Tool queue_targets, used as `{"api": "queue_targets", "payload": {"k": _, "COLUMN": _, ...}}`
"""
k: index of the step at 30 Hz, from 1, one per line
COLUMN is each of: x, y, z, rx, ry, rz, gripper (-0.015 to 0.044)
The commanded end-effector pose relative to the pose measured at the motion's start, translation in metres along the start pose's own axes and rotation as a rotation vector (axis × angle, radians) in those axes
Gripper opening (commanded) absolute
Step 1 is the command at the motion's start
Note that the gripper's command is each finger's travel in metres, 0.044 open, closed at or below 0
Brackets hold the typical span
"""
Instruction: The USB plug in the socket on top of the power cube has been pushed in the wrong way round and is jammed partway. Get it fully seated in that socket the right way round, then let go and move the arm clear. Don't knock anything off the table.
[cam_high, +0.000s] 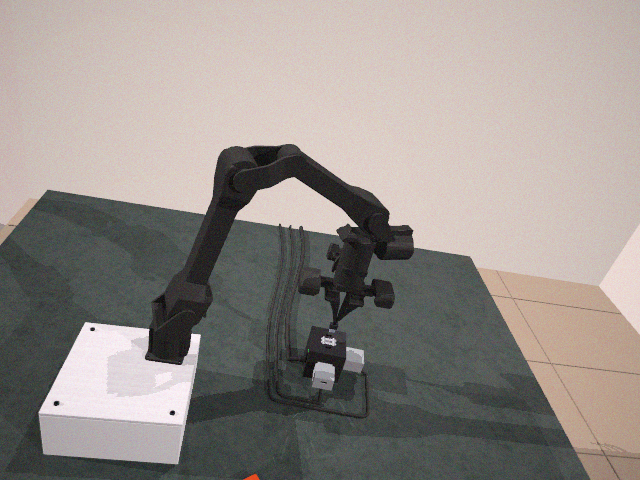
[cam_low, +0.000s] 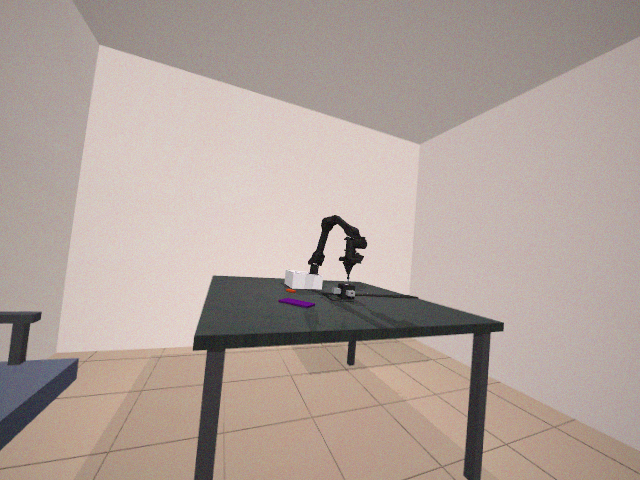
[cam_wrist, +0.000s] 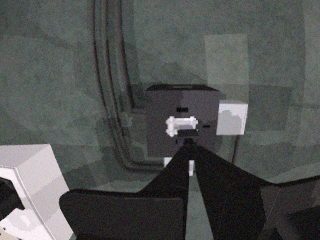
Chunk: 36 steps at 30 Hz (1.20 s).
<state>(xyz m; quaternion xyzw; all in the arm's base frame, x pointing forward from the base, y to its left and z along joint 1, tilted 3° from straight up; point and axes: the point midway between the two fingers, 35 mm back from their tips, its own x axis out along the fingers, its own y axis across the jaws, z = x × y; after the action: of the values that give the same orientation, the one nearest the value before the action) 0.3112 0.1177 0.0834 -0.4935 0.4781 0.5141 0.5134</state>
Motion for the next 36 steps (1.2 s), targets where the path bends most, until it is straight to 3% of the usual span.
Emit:
{"api": "queue_targets", "payload": {"k": 1, "x": 0.0003, "y": 0.0002, "z": 0.0, "rx": -0.012, "ry": 0.0, "rz": 0.001, "gripper": 0.0}}
{"api": "queue_targets", "payload": {"k": 36, "x": 0.004, "y": 0.0006, "z": -0.0014, "rx": 0.012, "ry": 0.009, "rz": 0.0, "gripper": 0.0}}
